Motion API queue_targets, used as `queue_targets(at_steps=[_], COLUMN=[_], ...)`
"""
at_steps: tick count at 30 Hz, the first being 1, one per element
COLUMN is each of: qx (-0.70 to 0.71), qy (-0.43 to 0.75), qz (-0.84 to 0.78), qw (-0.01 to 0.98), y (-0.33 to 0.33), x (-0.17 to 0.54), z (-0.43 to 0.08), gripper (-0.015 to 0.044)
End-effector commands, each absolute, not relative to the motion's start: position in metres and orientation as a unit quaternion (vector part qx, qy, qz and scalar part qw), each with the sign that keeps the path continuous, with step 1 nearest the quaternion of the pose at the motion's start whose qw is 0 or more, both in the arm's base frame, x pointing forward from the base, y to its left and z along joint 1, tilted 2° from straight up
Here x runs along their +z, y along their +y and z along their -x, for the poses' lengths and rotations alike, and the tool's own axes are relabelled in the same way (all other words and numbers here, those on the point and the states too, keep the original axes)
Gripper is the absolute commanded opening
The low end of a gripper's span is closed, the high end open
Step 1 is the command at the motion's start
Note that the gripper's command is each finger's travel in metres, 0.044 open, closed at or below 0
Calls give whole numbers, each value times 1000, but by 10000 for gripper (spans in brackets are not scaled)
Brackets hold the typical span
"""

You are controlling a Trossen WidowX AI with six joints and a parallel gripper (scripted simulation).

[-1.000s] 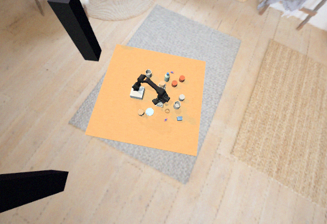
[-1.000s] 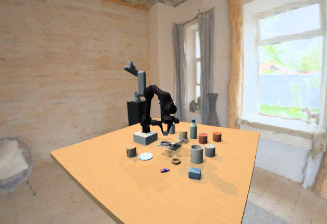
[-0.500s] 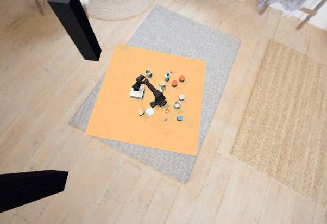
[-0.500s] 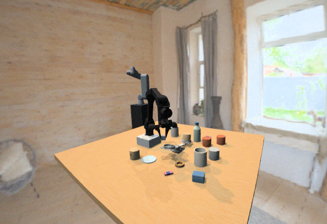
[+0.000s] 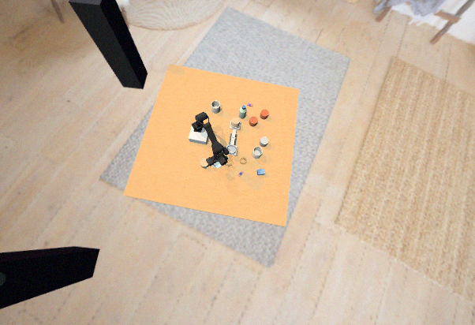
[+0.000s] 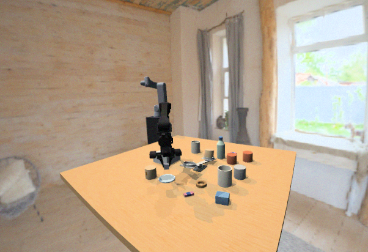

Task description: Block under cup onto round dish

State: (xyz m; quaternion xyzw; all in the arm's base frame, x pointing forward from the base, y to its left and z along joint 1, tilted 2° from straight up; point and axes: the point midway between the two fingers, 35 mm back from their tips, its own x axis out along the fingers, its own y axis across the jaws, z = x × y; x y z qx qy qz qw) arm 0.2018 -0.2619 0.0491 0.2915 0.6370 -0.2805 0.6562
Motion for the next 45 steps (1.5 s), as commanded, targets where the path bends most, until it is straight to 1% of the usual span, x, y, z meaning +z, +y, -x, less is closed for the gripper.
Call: queue_targets(at_steps=[1,9,30,45], qx=[-276,-276,-276,-278], qy=[639,639,639,635], qz=[-286,-286,-286,-286], qw=[658,658,658,661], y=[-263,-262,-262,-264], x=[42,4,-17,-10], z=[-200,-201,-201,-203], gripper=[0,0,0,394])
